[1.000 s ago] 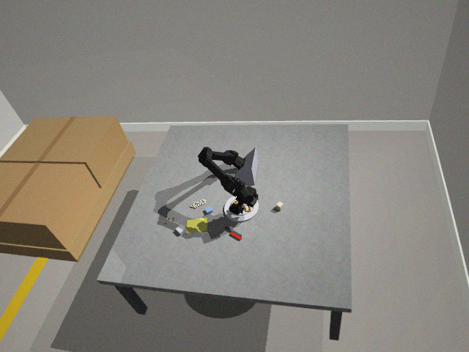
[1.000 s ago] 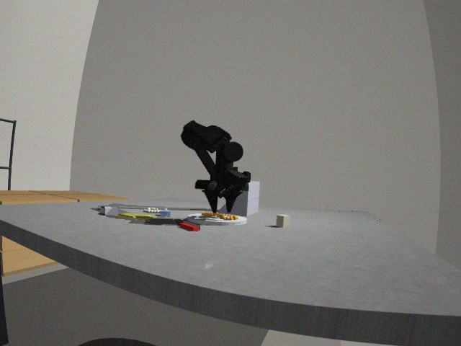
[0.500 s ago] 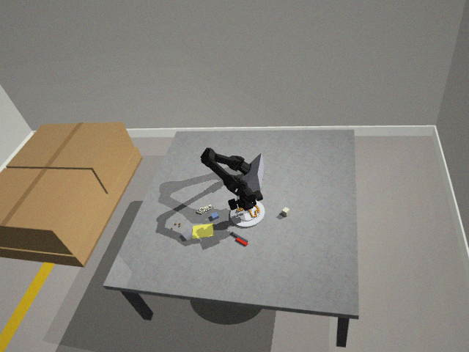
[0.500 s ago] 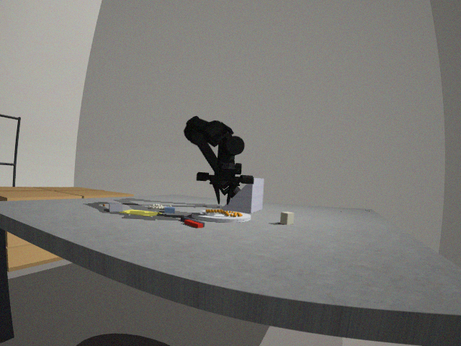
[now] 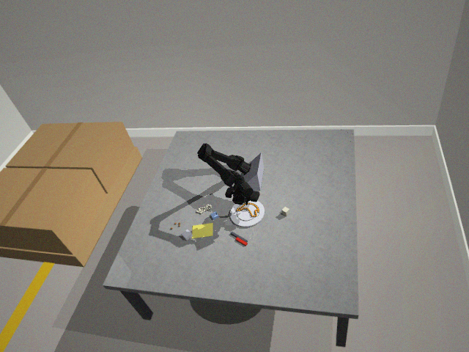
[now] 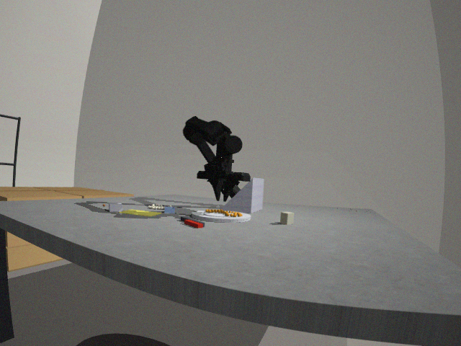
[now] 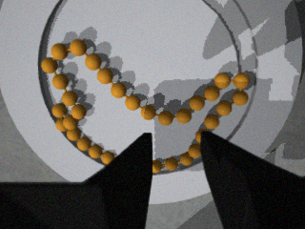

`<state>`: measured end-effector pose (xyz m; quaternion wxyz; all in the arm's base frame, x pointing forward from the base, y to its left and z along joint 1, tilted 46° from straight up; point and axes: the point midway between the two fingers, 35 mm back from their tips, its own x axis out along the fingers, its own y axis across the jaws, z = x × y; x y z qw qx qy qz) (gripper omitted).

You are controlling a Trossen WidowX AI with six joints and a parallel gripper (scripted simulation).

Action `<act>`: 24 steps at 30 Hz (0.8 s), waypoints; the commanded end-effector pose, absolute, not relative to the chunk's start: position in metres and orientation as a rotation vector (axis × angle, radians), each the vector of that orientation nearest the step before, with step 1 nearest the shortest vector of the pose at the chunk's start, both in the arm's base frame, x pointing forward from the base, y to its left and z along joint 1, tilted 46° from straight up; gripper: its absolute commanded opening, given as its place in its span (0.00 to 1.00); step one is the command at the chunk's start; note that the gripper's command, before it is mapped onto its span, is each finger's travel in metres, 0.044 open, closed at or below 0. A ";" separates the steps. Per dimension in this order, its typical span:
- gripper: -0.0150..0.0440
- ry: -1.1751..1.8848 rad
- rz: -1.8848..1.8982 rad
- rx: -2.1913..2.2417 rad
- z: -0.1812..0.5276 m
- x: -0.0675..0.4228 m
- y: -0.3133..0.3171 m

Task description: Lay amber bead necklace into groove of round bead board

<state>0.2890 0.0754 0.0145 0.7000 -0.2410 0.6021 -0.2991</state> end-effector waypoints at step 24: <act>0.46 1.164 -0.940 -0.177 0.015 0.262 0.060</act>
